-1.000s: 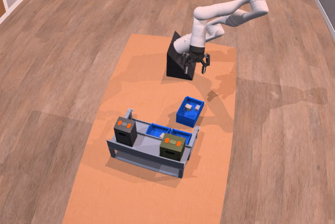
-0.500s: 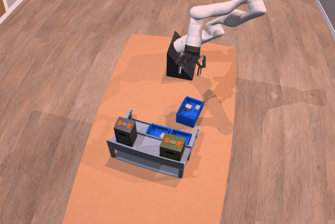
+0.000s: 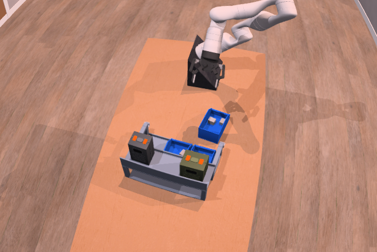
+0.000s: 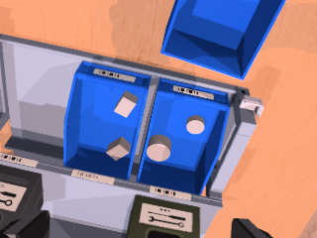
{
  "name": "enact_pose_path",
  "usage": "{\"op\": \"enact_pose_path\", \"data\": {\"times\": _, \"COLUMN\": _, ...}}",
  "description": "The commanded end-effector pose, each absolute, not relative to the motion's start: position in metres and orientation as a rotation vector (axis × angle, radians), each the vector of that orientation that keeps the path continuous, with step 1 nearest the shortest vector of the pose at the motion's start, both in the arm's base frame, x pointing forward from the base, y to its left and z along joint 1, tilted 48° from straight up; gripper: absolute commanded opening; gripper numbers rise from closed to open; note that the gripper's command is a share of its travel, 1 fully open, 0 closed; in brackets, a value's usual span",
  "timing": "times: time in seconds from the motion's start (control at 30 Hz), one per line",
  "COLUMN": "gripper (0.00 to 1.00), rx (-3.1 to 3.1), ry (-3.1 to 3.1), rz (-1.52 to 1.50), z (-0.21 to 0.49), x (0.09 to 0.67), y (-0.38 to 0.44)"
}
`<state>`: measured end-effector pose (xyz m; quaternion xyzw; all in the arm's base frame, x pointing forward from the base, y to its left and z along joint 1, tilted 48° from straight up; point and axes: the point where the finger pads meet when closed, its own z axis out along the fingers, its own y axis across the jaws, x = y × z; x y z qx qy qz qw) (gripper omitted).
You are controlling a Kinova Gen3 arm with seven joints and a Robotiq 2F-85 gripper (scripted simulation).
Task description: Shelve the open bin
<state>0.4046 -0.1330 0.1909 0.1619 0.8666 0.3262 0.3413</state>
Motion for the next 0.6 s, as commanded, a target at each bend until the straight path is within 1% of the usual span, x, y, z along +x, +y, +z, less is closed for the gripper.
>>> {"op": "enact_pose_path", "data": {"times": 0.0, "gripper": 1.00, "rx": 0.422, "ry": 2.253, "rz": 0.847, "z": 0.191, "x": 0.405, "y": -0.134}}
{"op": "enact_pose_path", "data": {"times": 0.17, "gripper": 1.00, "rx": 0.469, "ry": 2.244, "rz": 0.847, "z": 0.181, "x": 0.439, "y": -0.175}}
{"op": "enact_pose_path", "data": {"times": 0.57, "gripper": 1.00, "rx": 0.469, "ry": 2.244, "rz": 0.847, "z": 0.181, "x": 0.439, "y": -0.175}}
